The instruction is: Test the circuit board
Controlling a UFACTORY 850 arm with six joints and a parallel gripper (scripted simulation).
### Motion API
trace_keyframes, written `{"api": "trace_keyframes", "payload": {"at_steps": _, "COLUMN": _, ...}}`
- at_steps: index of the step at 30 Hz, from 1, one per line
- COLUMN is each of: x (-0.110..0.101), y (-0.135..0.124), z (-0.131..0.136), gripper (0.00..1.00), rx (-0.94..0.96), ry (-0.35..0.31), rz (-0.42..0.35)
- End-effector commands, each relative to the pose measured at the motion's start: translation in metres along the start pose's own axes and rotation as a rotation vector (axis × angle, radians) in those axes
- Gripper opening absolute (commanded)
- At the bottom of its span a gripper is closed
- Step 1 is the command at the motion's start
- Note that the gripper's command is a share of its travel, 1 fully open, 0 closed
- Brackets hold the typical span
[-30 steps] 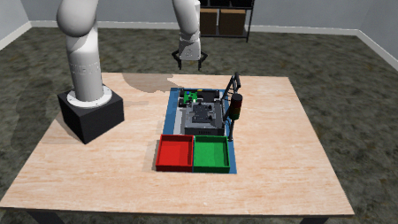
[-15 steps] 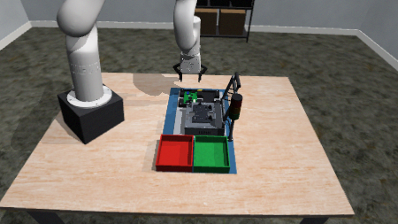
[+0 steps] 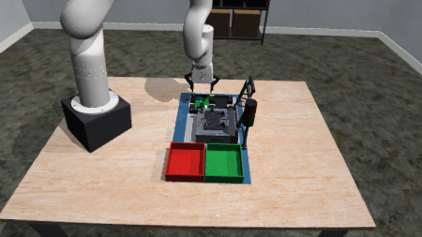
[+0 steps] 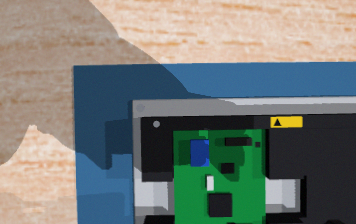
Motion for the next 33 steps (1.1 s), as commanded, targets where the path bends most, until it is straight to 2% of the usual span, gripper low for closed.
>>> {"api": "trace_keyframes", "payload": {"at_steps": 1, "x": 0.009, "y": -0.001, "z": 0.000, "gripper": 1.00, "rx": -0.001, "ry": -0.018, "rz": 0.032}}
{"api": "trace_keyframes", "payload": {"at_steps": 18, "x": 0.026, "y": 0.000, "z": 0.000, "gripper": 1.00, "rx": -0.001, "ry": -0.018, "rz": 0.032}}
{"api": "trace_keyframes", "payload": {"at_steps": 33, "x": 0.028, "y": 0.000, "z": 0.000, "gripper": 1.00, "rx": -0.001, "ry": -0.018, "rz": 0.032}}
Point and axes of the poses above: the point where the finger pads meet when closed, its own x axis out along the fingers, its own z axis across the jaws, y = z × x, the point moved 5 cm from there along -x, back along the fingers, and after that the axes turned 1 degree about -x, right-handed, at the moved point
